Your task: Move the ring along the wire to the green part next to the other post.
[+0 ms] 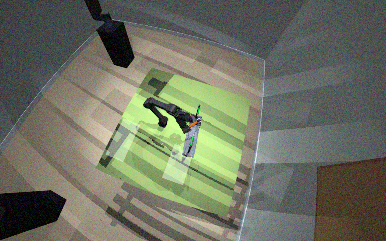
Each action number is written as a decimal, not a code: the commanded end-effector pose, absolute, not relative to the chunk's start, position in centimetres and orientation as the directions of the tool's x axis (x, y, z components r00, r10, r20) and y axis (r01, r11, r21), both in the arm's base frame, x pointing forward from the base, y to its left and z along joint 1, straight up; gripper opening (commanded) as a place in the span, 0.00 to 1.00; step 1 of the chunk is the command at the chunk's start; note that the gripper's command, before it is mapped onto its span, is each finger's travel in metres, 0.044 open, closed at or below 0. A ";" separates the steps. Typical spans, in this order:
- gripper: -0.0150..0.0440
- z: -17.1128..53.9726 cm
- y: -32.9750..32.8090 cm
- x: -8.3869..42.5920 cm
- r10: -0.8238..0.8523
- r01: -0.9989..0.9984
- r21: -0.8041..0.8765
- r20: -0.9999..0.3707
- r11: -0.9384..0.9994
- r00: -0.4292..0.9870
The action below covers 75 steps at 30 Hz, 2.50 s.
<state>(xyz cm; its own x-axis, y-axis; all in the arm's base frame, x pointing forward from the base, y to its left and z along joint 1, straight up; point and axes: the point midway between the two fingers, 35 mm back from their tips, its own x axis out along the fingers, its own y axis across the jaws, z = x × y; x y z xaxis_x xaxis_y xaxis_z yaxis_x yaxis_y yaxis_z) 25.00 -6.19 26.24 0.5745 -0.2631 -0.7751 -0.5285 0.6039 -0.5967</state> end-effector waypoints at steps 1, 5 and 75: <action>0.00 26.1 -6.0 24.7 -0.269 -0.527 -0.606 -0.769 0.596 0.580; 0.00 25.9 -5.8 24.5 -0.266 -0.525 -0.603 -0.770 0.601 0.579; 0.00 15.8 8.8 24.6 0.118 -0.126 0.011 -0.442 0.992 0.889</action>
<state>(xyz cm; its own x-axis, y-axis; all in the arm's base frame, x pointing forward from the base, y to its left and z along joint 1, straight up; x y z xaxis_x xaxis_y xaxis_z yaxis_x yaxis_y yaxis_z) 24.56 8.53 15.68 0.8876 0.1223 -0.4441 -0.1329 0.9911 0.0072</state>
